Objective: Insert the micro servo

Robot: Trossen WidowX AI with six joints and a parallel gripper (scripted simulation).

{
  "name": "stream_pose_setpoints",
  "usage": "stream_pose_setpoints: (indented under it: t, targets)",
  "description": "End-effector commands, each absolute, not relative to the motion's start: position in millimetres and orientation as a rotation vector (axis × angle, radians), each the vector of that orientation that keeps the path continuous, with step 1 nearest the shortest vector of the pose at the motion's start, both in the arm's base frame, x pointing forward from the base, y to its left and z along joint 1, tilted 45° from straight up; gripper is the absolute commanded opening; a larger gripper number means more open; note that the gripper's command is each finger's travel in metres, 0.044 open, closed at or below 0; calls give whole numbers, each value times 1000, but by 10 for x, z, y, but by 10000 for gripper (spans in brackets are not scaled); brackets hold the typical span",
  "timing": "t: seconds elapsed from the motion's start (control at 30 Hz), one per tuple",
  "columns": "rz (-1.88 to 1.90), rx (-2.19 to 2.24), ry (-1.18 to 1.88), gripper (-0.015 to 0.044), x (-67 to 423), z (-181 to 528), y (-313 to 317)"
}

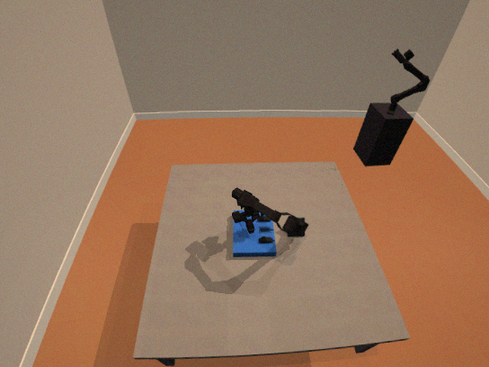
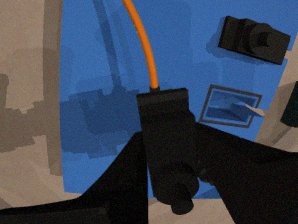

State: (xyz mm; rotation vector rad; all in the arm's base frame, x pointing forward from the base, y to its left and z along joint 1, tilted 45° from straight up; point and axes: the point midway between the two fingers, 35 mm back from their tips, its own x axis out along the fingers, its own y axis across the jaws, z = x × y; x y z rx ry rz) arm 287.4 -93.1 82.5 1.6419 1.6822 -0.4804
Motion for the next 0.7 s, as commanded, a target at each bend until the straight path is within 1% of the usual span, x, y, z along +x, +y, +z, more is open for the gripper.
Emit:
stream_pose_setpoints:
  t: [0.0, 0.67]
  targets:
    - [-613, 1741, 1677, 0, 2872, 823, -944]
    - [-1308, 2192, 1563, 0, 2872, 823, -944]
